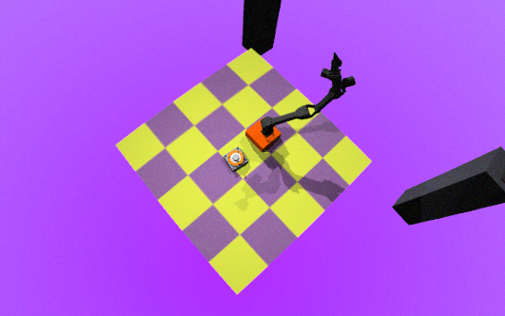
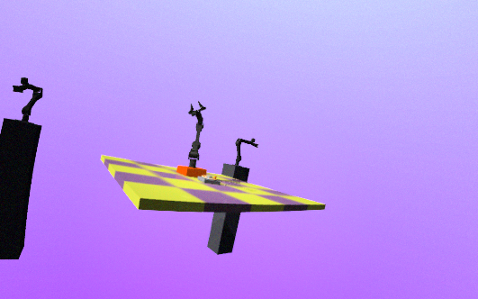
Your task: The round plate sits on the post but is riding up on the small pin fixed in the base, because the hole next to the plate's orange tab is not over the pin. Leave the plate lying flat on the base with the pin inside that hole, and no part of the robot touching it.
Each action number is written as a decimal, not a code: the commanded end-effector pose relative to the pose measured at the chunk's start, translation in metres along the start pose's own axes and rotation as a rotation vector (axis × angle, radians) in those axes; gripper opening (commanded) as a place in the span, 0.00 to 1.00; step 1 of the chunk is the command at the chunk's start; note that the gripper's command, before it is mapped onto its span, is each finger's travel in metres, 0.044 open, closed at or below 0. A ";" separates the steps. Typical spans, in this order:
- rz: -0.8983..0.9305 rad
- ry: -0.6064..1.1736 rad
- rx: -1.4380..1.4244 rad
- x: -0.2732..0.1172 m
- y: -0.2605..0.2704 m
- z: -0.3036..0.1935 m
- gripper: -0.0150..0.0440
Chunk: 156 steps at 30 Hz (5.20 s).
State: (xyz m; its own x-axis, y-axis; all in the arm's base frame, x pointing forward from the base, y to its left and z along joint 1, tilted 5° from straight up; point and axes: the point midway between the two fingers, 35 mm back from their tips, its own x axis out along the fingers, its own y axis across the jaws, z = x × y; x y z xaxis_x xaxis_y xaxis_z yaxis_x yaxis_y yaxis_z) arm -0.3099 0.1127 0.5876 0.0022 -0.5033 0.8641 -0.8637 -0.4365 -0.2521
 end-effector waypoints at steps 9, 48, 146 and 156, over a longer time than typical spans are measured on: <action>-0.217 -0.212 -0.316 0.078 -0.072 0.092 0.53; -2.403 0.305 -1.403 -0.146 -0.439 0.561 0.25; -3.140 1.805 -0.530 -0.470 -0.329 0.598 0.25; -3.140 1.805 -0.529 -0.469 -0.323 0.595 0.25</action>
State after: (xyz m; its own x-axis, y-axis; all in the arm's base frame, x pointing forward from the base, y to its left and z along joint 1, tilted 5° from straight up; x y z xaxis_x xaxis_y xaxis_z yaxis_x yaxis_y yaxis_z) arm 0.2753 0.0480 0.0081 0.0040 -0.0577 -0.9983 -0.0104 0.9983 -0.0577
